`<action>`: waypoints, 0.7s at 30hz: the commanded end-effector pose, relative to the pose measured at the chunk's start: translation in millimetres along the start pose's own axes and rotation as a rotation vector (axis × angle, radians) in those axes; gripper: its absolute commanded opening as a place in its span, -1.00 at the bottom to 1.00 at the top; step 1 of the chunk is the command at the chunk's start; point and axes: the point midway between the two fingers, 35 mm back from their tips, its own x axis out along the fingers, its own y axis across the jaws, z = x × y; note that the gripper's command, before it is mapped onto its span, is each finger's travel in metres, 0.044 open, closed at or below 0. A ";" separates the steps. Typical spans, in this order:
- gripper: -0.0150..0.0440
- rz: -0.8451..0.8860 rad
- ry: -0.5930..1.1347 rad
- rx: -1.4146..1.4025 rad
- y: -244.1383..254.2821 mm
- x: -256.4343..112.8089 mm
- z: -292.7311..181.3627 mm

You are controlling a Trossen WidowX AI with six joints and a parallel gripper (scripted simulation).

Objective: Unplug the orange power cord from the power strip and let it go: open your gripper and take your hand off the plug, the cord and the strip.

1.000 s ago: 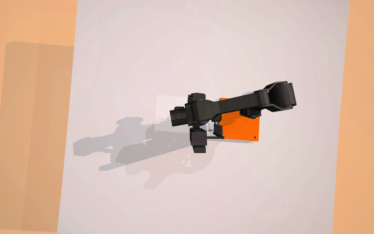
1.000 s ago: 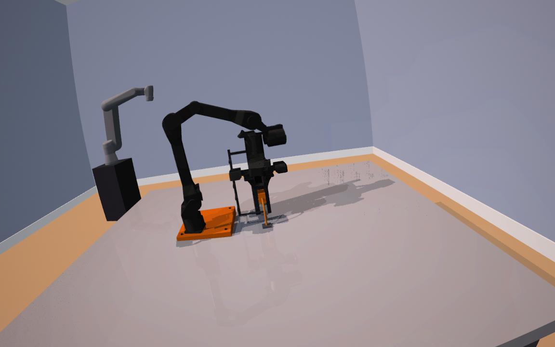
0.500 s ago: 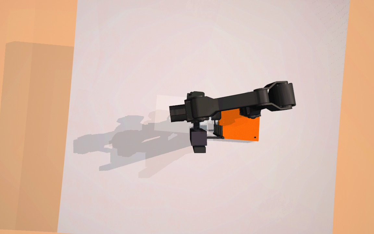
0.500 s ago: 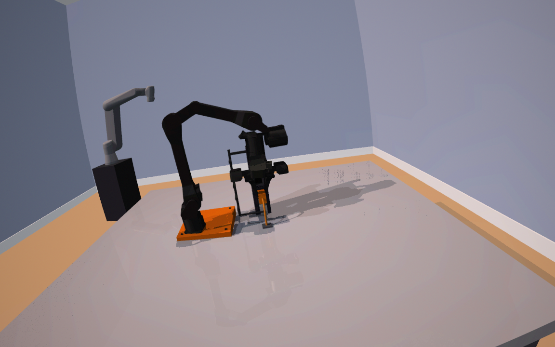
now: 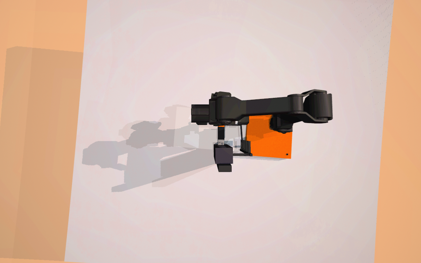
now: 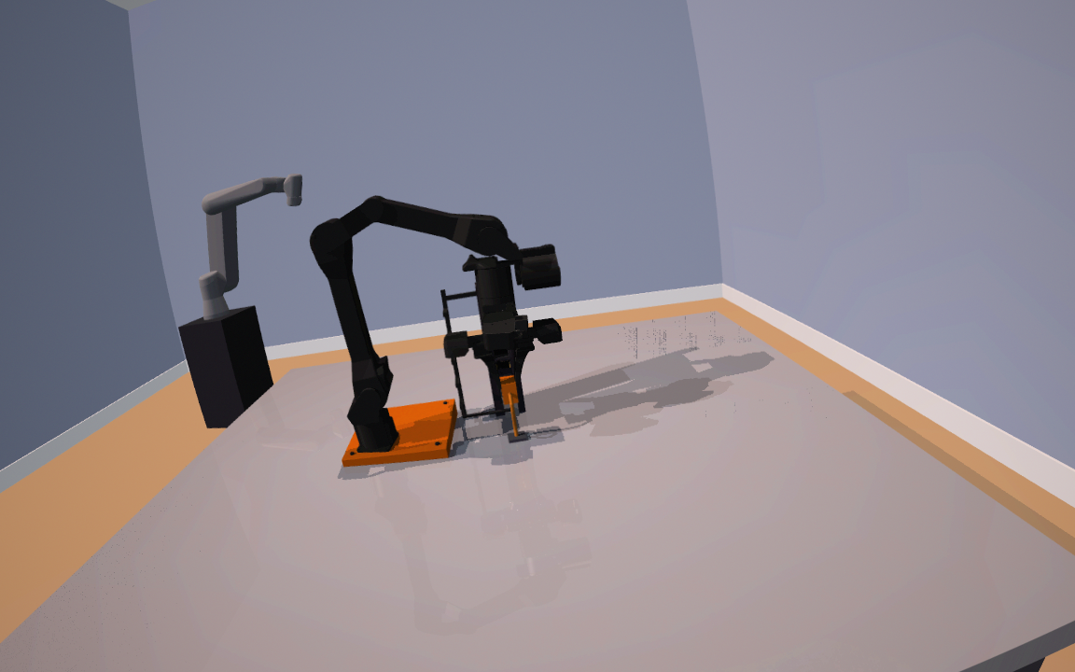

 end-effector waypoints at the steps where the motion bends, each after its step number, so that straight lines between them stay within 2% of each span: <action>1: -0.31 0.009 -0.004 -0.003 0.5 -0.8 1.4; 12: 0.67 0.008 -0.004 -0.002 -0.2 0.0 -3.0; 16: 1.00 0.009 -0.005 -0.002 1.4 -3.6 14.2; 21: 1.00 0.008 -0.010 -0.002 0.1 -12.2 55.5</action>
